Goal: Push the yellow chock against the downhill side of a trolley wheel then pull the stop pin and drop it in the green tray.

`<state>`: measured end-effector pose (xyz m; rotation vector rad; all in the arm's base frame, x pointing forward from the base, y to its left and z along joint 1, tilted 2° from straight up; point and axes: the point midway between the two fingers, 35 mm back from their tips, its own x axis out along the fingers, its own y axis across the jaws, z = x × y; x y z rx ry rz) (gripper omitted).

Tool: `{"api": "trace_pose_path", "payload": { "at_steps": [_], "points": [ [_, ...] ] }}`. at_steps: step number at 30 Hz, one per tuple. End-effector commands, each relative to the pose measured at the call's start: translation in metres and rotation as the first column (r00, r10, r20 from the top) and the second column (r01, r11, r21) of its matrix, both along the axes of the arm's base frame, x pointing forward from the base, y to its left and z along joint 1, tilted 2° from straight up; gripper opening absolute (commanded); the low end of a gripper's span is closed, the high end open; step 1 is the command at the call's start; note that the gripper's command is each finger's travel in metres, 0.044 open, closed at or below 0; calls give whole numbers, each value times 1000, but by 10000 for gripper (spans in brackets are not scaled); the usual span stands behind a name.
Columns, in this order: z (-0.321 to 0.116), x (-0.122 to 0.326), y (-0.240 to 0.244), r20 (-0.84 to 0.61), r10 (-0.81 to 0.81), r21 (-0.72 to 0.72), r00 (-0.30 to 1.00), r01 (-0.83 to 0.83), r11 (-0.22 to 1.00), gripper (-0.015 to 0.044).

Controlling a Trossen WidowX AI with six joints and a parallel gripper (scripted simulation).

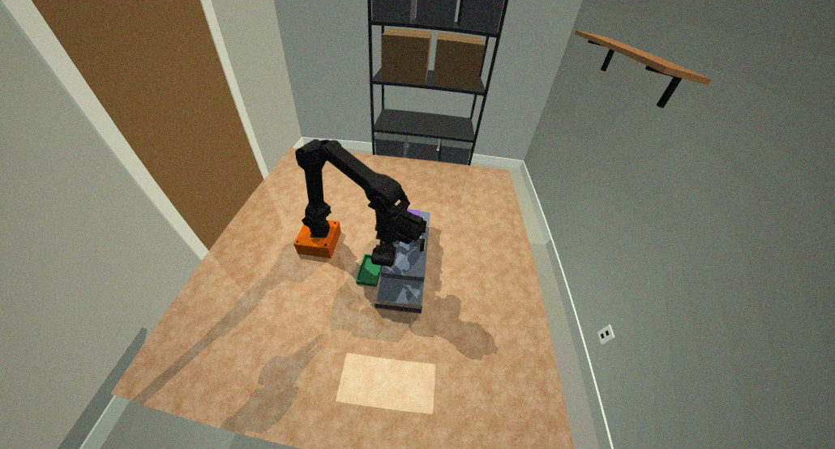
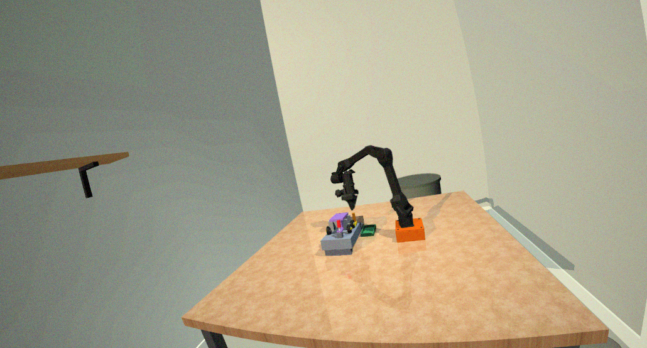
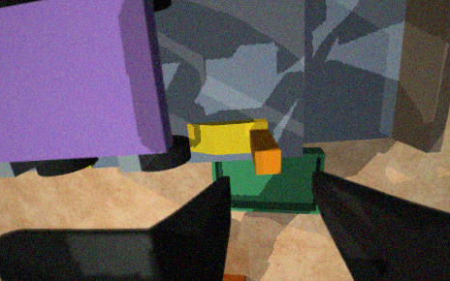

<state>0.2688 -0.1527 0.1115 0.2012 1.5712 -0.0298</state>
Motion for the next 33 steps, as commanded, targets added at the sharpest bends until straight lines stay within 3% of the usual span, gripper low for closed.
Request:
{"api": "trace_pose_path", "payload": {
  "at_steps": [1, 4, 8, 20, 33],
  "points": [
    [0, 0, 0, 0, 0, 0, 1000, 0, 1000, 216],
    [0, 0, 0, 0, 0, 0, 1000, 0, 1000, 295],
    [8, -1, 1, 21, -102, 5, 995, 102, 995, 190],
    [23, 23, 40, -15, -494, 63, 869, 494, 867, 190],
    [34, 47, 100, -145, -814, 75, 562, 827, 557, 190]
  ]
}}
